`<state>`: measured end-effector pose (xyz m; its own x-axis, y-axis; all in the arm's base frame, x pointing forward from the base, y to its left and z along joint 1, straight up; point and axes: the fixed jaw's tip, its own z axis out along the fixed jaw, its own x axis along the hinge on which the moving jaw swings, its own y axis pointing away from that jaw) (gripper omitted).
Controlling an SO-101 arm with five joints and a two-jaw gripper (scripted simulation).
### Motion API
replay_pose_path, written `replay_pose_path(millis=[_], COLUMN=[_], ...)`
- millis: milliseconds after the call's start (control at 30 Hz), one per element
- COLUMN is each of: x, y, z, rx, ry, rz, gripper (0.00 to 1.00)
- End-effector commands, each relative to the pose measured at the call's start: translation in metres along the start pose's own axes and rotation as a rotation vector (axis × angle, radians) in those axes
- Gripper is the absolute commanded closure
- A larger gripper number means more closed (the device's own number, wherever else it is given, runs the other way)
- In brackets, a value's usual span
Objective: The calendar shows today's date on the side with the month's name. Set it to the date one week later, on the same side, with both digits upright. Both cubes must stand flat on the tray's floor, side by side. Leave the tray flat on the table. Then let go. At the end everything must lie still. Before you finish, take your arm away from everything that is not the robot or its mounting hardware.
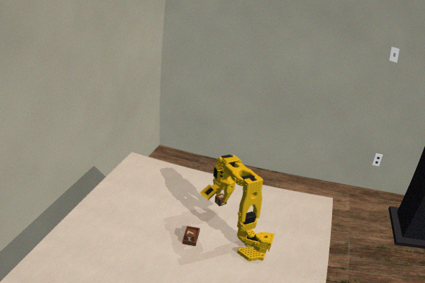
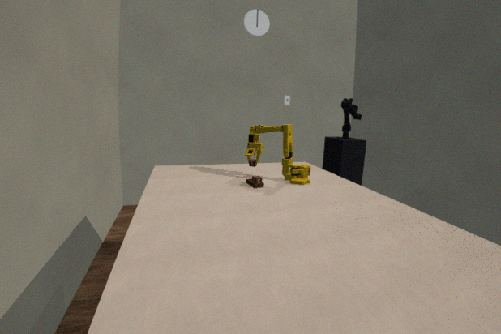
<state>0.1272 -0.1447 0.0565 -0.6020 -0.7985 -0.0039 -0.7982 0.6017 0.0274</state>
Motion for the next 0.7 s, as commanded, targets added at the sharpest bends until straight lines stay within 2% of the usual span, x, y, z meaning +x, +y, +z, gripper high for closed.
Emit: replay_pose_path(millis=[0, 167, 667], x=[0.0152, 0.0205, 0.0206], y=[-0.0072, -0.0065, -0.0065], z=[-0.0058, -0.0051, -0.0051], rx=[0.056, 0.055, 0.055], ry=[0.009, 0.009, 0.009], rz=[0.073, 0.099, 0.1], gripper=[1.0, 1.0, 1.0])
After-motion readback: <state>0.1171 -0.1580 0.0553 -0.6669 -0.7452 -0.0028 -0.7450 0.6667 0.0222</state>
